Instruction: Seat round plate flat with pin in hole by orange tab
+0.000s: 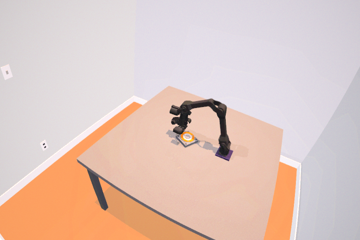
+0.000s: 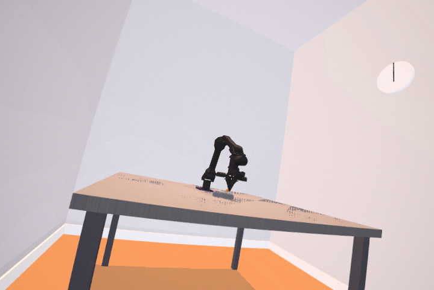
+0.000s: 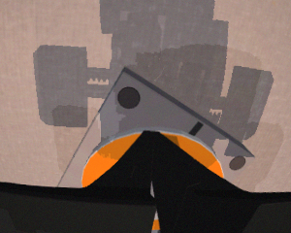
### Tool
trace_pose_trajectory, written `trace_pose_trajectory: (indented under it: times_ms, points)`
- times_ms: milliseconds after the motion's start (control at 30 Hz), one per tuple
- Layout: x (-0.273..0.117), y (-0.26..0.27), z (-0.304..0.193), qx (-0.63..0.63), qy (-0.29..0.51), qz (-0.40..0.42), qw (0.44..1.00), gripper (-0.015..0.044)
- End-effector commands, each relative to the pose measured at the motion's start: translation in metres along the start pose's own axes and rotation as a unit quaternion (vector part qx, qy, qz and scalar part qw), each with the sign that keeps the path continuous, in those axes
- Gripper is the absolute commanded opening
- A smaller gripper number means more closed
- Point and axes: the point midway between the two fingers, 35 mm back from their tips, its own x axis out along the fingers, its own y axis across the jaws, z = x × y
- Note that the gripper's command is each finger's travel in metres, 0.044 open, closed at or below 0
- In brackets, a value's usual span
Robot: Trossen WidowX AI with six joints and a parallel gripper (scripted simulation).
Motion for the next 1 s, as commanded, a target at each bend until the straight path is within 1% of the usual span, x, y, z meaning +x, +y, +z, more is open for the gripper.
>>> trace_pose_trajectory:
  times_ms: [0,533,867,967]
  points:
    - [0.000,-0.006,0.001,-0.001,0.001,-0.001,1.000,0.0000]
    - [-0.001,-0.019,-0.001,-0.001,0.001,-0.002,1.000,0.0000]
    - [-0.044,-0.018,-0.002,-0.001,0.001,-0.002,1.000,0.0000]
    - [-0.047,-0.018,-0.002,-0.001,0.001,-0.002,1.000,0.0000]
